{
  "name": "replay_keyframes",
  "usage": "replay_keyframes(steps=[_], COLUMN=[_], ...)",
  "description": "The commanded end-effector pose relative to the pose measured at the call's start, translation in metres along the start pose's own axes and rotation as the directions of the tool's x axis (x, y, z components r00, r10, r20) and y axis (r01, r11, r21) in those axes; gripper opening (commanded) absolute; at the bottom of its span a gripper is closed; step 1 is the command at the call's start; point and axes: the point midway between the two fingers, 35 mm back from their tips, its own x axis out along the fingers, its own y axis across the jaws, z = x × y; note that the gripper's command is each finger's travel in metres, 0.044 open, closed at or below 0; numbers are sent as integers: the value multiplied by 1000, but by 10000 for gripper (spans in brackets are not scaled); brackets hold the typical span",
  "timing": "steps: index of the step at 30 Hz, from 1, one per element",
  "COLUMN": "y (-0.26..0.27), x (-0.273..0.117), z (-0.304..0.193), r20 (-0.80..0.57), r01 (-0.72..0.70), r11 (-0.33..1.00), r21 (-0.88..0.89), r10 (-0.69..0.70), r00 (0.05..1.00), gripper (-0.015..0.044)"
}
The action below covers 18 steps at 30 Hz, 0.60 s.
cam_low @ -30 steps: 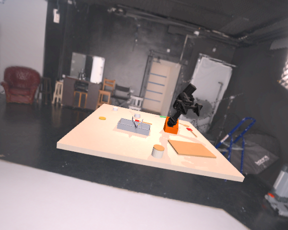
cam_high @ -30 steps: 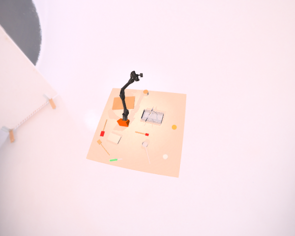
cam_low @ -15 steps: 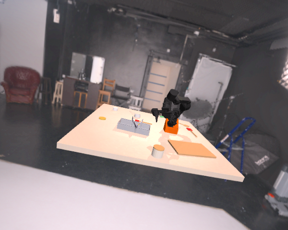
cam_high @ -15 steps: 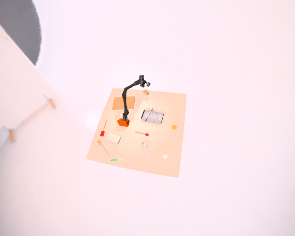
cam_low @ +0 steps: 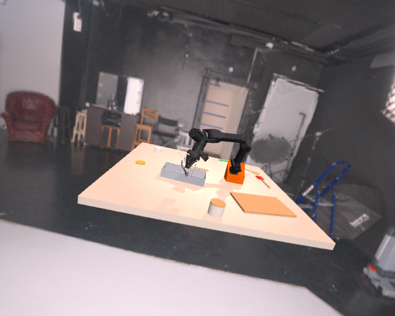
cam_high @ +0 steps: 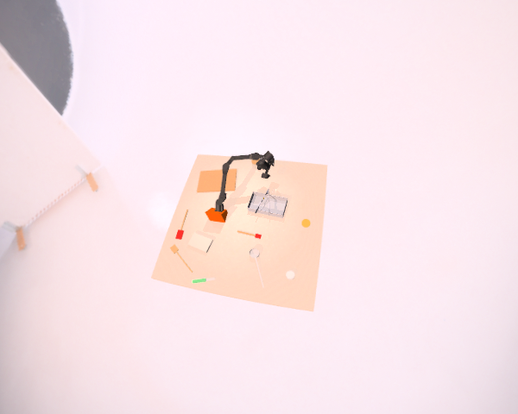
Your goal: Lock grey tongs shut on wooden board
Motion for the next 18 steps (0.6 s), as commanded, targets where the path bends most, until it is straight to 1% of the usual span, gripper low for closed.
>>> replay_keyframes(steps=[1,4,7,10,11,12,13,18], y=[62,112,159,201,212,218,220,220], x=[0,-7,-17,-31,-35,-38,-39,-39], z=[-26,-39,-45,-44,-43,-42,-42,-42], r20=[15,58,122,200,223,238,243,243], r01=[-131,-217,-273,-299,-301,-302,-302,-302], r11=[938,788,565,288,208,156,139,139], r21=[321,576,778,910,931,940,943,943], r10=[133,225,291,326,330,331,331,331], r00=[991,973,949,924,917,913,912,912], gripper=[440,440,440,440,440,440,440,440])
